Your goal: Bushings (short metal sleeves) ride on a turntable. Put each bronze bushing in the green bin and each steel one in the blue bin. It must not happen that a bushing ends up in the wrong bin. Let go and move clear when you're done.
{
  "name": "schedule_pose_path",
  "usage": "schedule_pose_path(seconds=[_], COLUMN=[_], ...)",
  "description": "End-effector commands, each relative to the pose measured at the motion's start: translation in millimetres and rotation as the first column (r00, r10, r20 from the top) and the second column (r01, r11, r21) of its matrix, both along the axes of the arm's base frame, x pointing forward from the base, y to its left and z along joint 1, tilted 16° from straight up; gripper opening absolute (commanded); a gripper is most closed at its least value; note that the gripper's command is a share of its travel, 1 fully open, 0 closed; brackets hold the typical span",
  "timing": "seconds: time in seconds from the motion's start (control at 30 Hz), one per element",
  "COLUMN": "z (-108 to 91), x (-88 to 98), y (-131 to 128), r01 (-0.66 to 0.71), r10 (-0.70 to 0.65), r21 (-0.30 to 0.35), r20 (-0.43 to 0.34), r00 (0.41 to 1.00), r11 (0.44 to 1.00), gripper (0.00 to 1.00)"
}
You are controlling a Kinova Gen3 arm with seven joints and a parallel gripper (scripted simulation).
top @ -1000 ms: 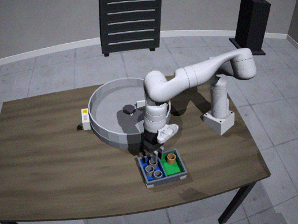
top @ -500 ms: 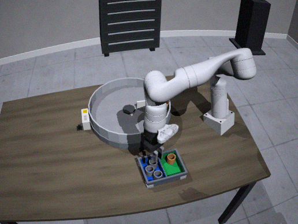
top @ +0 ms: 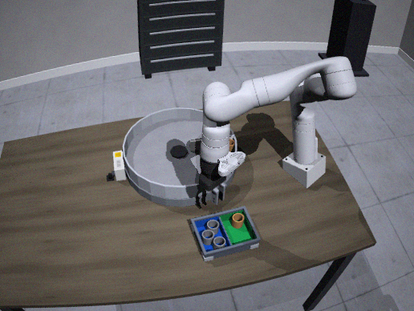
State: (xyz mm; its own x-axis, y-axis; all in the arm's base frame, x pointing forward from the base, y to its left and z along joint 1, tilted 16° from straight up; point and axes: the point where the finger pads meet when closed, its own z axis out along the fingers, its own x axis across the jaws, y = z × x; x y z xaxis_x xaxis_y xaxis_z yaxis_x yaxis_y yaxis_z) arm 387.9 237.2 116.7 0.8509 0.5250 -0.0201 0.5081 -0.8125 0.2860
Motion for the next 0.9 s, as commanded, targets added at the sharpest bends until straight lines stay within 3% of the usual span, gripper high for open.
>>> schedule_pose_path(seconds=[0.0,0.1,0.23,0.43,0.6,0.7,0.8,0.87], z=[6.7,6.7,12.7,14.2,21.8,21.8,26.3,26.3], x=[-9.8,-9.8,-20.3,-23.0,-36.1,-36.1,-44.1,-44.1], y=[-28,-28,-72,-83,-138,-138,-171,-171], r01=[0.023,0.023,0.023,0.023,0.023,0.023,0.023,0.023], r10=[-0.023,-0.023,-0.023,-0.023,-0.023,-0.023,-0.023,-0.023], r21=[0.016,0.016,0.016,0.016,0.016,0.016,0.016,0.016], r20=[-0.001,-0.001,-0.001,-0.001,-0.001,-0.001,-0.001,-0.001], r00=[1.000,1.000,1.000,1.000,1.000,1.000,1.000,1.000], r11=[1.000,1.000,1.000,1.000,1.000,1.000,1.000,1.000], gripper=[0.45,0.45,0.45,0.45,0.45,0.45,0.45,0.45])
